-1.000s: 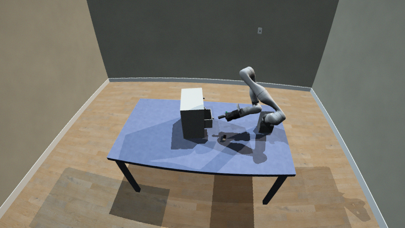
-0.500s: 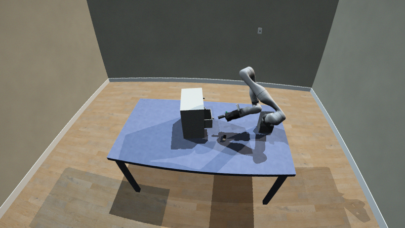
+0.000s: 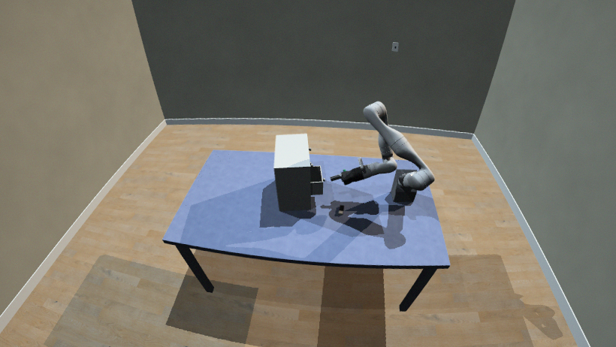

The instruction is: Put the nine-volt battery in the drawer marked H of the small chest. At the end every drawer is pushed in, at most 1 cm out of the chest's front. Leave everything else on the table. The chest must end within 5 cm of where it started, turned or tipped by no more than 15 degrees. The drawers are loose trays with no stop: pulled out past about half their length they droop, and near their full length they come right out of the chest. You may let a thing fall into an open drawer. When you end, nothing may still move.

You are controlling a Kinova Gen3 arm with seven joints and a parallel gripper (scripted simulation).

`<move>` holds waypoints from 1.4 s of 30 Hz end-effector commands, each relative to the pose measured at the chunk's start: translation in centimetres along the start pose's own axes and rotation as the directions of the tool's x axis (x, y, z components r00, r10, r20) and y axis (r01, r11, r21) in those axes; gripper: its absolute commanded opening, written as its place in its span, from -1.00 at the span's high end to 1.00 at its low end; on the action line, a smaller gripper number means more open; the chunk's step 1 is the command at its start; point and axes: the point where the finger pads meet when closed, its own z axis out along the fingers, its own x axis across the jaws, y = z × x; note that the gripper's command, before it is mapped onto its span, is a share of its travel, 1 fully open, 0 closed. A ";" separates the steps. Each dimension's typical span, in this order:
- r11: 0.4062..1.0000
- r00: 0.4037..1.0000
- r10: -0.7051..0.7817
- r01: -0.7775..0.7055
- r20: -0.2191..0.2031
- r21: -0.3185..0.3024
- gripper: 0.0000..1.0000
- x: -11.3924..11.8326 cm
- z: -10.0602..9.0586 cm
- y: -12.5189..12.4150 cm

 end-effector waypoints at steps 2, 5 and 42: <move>1.000 1.000 -0.001 0.001 0.004 -0.005 1.00 0.0 0.6 -0.1; 1.000 1.000 -0.001 0.001 0.004 -0.005 1.00 0.0 0.9 -0.2; 1.000 1.000 0.000 0.000 0.003 -0.005 1.00 0.0 6.1 -2.1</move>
